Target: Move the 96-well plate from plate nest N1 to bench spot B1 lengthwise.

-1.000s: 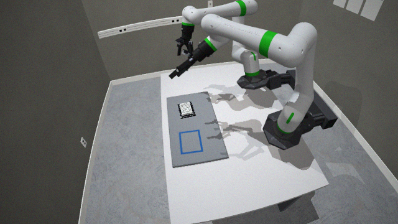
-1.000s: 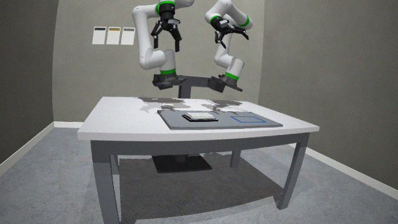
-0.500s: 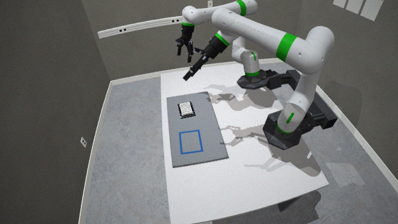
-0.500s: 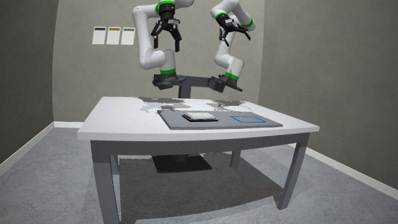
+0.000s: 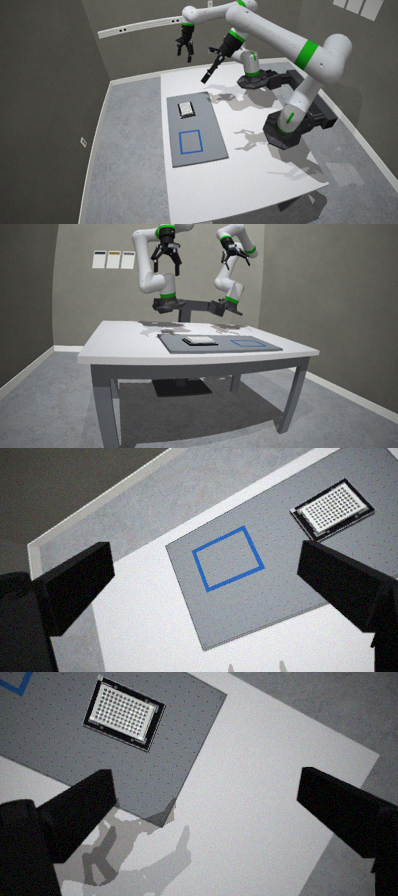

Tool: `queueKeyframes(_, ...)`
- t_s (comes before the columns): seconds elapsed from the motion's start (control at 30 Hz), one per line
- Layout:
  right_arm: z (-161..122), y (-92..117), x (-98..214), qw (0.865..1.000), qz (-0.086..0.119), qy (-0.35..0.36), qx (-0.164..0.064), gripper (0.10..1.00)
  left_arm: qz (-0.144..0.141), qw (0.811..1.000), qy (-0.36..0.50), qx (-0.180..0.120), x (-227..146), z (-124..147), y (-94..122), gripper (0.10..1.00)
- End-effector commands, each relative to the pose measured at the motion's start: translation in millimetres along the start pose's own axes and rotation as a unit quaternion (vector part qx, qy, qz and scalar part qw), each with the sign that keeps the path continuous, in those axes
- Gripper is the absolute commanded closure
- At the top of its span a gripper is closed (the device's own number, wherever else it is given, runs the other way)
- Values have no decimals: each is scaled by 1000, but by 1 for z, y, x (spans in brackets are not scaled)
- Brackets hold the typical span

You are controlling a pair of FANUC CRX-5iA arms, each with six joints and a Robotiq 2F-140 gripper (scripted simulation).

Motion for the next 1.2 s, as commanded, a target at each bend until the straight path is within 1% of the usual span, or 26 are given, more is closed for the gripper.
queueKeyframes(0.0,0,1,0,1000,0,0,1,98,17,1000,1,-12,-2,24,18,98)
queueKeyframes(0.1,0,1,0,1000,0,0,1,98,32,999,0,-22,-2,44,31,98)
queueKeyframes(0.17,0,1,0,1000,0,0,1,98,32,999,0,-22,-2,44,31,98)
queueKeyframes(0.67,0,1,0,1000,0,0,1,98,108,992,-12,-60,6,137,91,98)
queueKeyframes(0.73,0,1,0,1000,0,0,1,98,108,992,-12,-60,6,137,91,98)
queueKeyframes(1.17,0,1,0,1000,0,0,1,98,166,982,-30,-79,18,206,134,98)
Point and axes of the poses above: on each arm, the point where the finger pads meet when closed, its own y axis back along the fingers, its own x axis across the jaws, z = x × y, the point moved 2 cm from there along y, back along the fingers, and after that the axes turned 7 degrees about -y, right-handed, at the moved point
